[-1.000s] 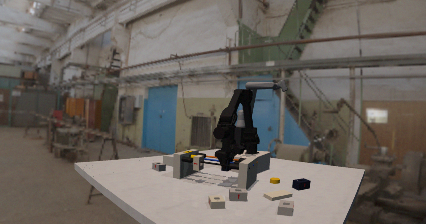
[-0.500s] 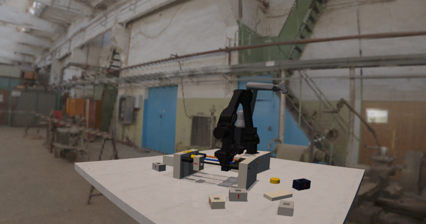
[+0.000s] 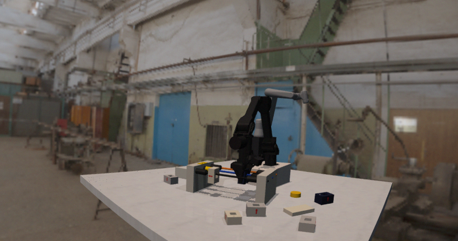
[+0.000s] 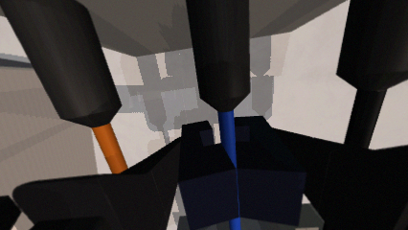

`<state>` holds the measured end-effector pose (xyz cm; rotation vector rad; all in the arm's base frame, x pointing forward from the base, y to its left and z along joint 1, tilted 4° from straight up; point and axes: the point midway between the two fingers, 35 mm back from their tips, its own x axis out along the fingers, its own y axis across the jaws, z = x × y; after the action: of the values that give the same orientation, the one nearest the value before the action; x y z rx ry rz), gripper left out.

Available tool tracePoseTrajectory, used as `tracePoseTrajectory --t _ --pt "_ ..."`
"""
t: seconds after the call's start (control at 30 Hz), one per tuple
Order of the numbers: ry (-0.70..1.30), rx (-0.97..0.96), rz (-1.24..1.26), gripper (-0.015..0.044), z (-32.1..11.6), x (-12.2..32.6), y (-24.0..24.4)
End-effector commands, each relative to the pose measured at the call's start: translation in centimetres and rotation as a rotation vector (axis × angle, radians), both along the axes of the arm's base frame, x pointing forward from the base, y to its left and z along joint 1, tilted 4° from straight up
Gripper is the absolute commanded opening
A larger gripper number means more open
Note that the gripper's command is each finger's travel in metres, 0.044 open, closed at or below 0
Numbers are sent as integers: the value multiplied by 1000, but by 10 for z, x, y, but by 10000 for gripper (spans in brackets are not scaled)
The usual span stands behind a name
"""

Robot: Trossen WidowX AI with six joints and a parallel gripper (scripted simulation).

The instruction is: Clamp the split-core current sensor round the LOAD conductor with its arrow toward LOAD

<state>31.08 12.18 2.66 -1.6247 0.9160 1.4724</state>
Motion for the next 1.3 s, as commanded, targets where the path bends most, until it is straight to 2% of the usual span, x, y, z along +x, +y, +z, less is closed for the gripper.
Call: tracePoseTrajectory --t 0.0,1.27 --pt "-2 1 0 0 0 0 0" --pt "-7 5 5 0 11 -2 1"
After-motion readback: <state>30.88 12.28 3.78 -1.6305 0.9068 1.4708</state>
